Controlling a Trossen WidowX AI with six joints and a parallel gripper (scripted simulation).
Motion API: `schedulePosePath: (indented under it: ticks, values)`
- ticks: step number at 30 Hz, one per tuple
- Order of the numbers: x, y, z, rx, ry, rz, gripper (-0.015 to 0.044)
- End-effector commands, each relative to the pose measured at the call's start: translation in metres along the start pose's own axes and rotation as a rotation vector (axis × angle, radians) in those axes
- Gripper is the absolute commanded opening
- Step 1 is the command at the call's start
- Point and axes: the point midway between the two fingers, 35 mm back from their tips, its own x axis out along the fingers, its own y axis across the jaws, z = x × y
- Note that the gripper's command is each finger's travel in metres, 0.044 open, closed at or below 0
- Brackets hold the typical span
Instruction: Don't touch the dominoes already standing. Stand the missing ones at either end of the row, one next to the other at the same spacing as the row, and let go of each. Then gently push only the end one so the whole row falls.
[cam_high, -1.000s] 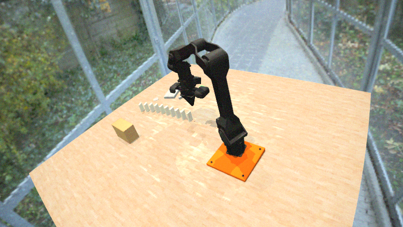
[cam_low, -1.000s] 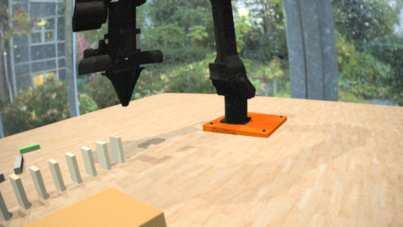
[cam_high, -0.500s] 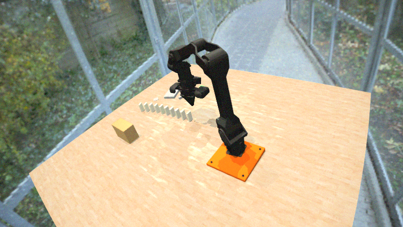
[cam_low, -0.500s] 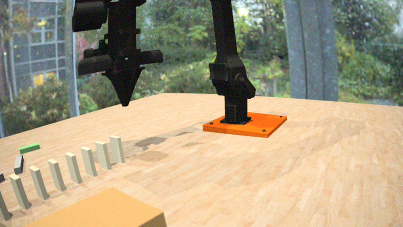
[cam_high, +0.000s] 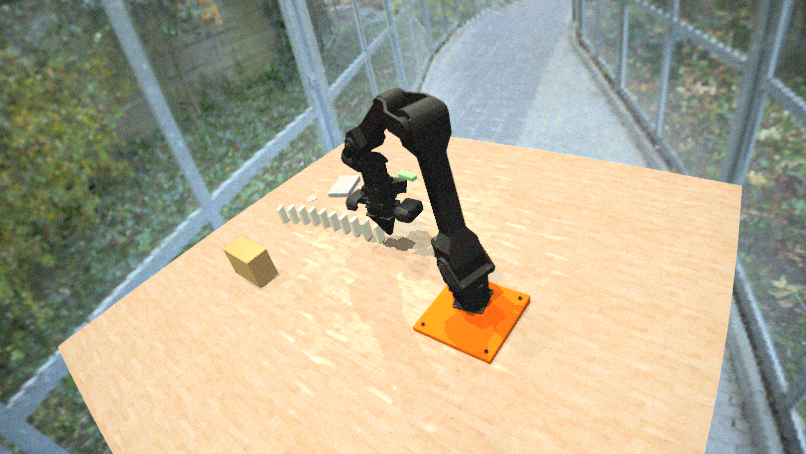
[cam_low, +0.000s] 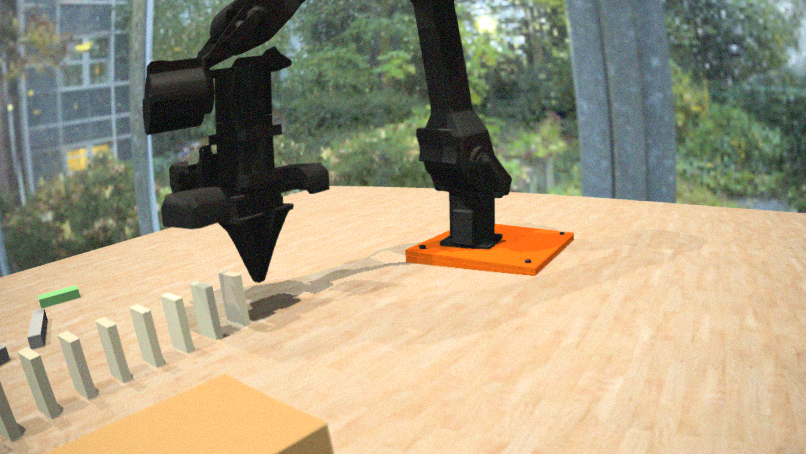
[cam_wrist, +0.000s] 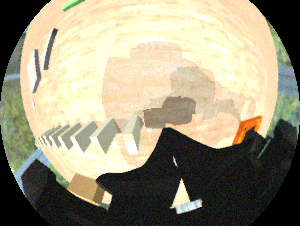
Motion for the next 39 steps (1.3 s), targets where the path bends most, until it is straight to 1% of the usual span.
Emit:
schedulePosePath:
  ticks: [1, 27, 28, 31, 36, 39]
  values:
    - [0.015, -0.003, -0.002, 0.004, 0.002, -0.002, 0.0000]
    - [0.014, 0.037, 0.000, 0.004, 0.002, 0.001, 0.0000]
    - [0.014, 0.031, 0.000, 0.002, 0.002, -0.005, 0.0000]
    - [0.001, 0.034, 0.005, 0.008, -0.004, -0.007, 0.0000]
    - [-0.038, 0.053, 0.002, 0.005, 0.000, 0.001, 0.0000]
    - [-0.046, 0.056, 0.000, 0.004, 0.001, 0.003, 0.0000]
